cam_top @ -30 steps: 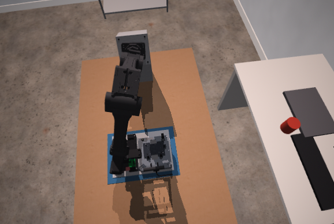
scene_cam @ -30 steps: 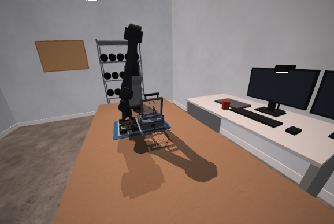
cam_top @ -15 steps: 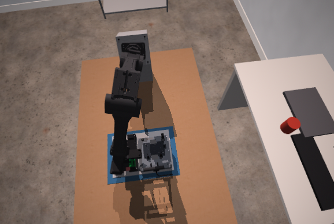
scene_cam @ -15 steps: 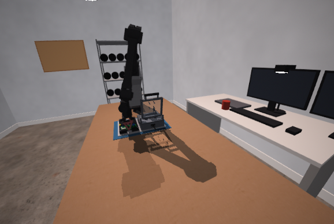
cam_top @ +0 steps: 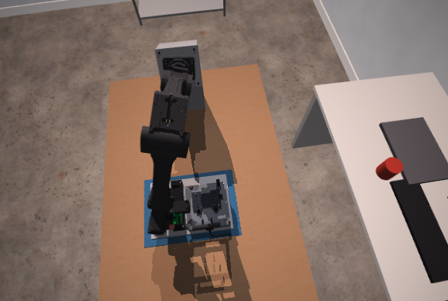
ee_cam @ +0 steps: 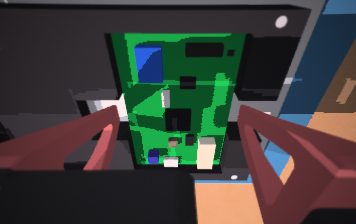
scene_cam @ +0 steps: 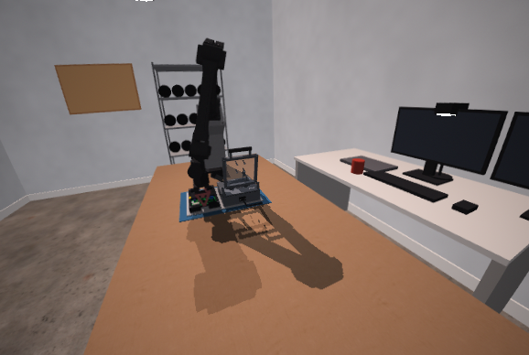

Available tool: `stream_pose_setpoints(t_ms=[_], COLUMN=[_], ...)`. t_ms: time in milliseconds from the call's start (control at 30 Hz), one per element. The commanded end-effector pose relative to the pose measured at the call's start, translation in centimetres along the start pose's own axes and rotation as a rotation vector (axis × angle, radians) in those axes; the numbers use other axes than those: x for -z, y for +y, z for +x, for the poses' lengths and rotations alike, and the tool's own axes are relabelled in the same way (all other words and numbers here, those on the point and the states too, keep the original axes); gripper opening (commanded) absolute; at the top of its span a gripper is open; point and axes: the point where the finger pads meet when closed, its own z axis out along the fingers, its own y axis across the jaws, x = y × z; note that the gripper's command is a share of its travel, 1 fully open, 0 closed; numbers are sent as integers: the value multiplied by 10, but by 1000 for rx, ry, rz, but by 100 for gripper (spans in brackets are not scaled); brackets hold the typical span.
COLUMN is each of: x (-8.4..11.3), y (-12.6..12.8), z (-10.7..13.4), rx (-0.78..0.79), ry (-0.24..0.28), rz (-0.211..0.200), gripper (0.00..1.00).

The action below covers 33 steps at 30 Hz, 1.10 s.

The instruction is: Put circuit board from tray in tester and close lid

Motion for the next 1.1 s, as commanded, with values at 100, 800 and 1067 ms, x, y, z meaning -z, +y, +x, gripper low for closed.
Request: stream_pose_setpoints(t_ms=[100,800,1067], x=[-6,-6,-6], y=[-9,-9,-9], z=[-8,-8,-8], rx=[-4,-4,-4], ry=[-11,-11,-11], rz=[16,16,16], gripper=[92,92,85])
